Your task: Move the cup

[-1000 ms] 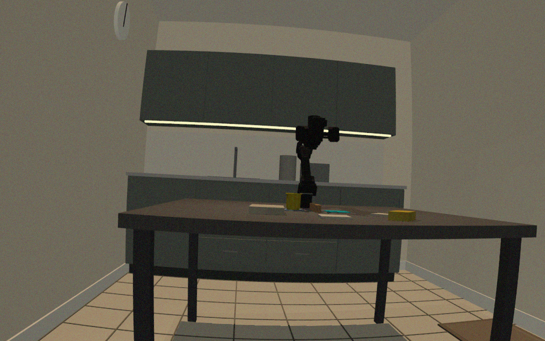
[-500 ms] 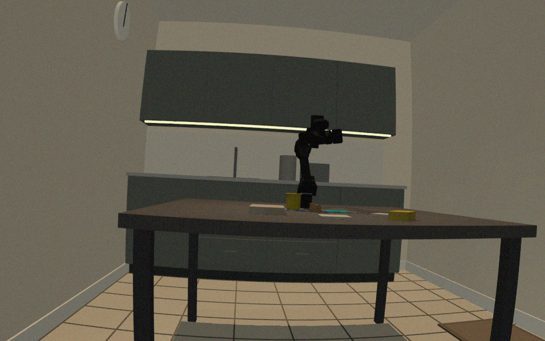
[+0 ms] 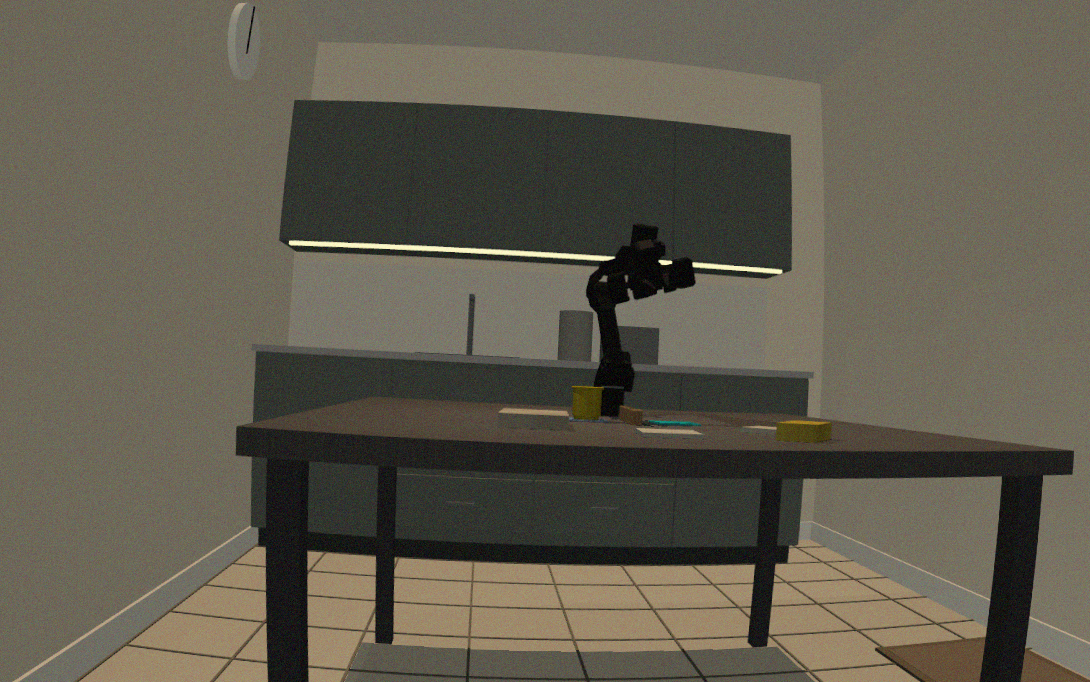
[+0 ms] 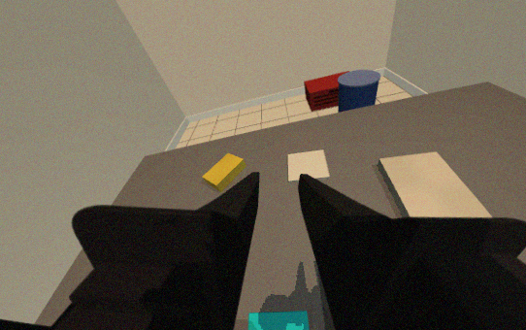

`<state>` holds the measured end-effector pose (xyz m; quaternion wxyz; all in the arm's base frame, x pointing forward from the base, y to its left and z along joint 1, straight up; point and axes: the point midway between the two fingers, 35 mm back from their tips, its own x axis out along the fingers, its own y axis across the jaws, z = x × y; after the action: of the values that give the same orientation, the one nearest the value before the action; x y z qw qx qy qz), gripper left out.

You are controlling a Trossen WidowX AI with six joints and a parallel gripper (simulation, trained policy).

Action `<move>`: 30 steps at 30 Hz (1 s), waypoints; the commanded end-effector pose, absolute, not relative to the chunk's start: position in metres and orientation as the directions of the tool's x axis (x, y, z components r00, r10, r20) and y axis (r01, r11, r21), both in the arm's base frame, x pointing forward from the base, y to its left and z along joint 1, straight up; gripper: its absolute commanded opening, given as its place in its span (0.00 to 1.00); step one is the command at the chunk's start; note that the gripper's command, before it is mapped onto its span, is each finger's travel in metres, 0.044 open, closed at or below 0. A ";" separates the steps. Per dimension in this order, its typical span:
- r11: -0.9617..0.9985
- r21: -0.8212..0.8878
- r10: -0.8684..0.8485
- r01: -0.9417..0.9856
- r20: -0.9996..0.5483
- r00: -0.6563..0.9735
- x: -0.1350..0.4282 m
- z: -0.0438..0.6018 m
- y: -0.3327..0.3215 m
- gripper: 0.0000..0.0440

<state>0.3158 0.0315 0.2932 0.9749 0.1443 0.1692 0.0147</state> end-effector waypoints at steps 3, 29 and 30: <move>0.948 0.316 0.090 0.047 -0.405 0.910 0.316 0.287 0.038 0.26; 0.947 0.251 0.066 0.200 -0.761 0.645 0.304 0.247 0.046 0.28; 0.948 0.244 0.063 0.204 -0.772 0.632 0.303 0.246 0.046 0.29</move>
<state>0.3043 0.0469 0.2473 0.8969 0.1587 0.4116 -0.0324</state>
